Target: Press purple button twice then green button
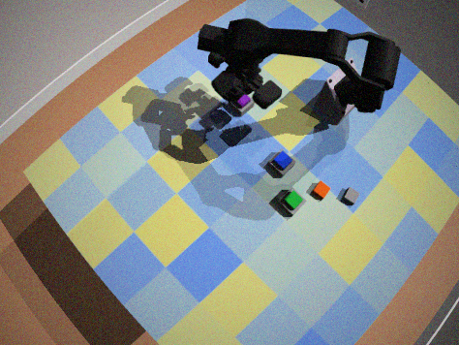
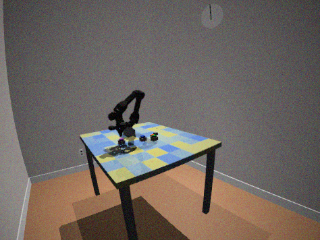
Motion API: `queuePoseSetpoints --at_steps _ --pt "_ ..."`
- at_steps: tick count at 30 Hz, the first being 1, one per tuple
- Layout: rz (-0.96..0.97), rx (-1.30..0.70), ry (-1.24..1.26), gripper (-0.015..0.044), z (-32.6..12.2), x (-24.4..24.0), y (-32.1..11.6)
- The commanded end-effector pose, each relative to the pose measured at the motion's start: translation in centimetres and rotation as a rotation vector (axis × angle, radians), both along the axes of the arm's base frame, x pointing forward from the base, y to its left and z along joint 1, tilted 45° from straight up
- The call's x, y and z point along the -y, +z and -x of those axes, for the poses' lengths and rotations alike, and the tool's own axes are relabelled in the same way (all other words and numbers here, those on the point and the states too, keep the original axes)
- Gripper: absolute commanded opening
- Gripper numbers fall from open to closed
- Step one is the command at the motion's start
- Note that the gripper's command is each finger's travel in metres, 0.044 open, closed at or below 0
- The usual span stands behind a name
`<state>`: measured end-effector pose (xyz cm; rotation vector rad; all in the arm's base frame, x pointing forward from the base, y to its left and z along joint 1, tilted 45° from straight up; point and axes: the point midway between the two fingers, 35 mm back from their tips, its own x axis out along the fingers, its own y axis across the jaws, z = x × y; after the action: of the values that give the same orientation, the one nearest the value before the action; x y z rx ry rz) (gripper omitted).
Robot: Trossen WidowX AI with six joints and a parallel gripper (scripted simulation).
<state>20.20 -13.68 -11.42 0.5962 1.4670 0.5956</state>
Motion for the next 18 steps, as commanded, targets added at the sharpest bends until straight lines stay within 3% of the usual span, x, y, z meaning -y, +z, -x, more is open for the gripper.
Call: queuePoseSetpoints --at_steps 1,18 --pt "-0.004 -0.005 0.011 0.0020 0.1 0.1 0.4" --pt "-0.005 -0.004 0.011 0.0020 0.1 -1.7 -1.5"
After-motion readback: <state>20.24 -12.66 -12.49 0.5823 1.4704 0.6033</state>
